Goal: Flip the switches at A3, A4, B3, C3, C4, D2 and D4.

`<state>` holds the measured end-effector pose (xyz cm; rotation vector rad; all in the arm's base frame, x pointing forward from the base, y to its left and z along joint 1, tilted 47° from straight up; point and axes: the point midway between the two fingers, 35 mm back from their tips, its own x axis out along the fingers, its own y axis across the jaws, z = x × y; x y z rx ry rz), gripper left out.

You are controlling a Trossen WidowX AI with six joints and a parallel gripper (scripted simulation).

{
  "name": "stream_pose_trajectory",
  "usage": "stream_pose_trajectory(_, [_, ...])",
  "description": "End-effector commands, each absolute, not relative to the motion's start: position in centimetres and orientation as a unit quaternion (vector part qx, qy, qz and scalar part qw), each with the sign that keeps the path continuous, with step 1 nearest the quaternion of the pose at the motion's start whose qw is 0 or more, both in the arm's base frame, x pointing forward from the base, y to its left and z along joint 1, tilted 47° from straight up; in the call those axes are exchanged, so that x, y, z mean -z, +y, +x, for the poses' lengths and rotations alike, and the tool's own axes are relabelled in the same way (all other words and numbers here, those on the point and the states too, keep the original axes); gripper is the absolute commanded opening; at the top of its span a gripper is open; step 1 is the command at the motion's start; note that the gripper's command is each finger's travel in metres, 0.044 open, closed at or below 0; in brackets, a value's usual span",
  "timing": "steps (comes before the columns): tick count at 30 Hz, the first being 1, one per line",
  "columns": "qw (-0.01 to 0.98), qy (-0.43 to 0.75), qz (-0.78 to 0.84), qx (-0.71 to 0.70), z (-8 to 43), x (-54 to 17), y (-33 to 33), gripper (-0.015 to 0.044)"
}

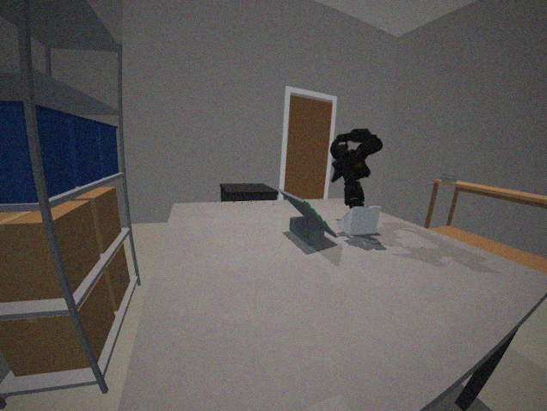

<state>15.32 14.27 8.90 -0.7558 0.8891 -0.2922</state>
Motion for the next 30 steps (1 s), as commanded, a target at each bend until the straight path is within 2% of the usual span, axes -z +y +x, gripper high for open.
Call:
stream_pose_trajectory(1, [0.824,0.419,-0.355,0.136,15.5,-8.8,14.3,0.0374])
stream_pose_trajectory(10, [0.827,0.406,-0.365,0.132,25.0,-7.2,11.2,0.0137])
stream_pose_trajectory(15, [0.827,0.403,-0.368,0.137,25.8,-7.3,10.6,0.0006])
stream_pose_trajectory(30, [0.832,0.391,-0.370,0.132,28.6,-4.8,8.2,0.0000])
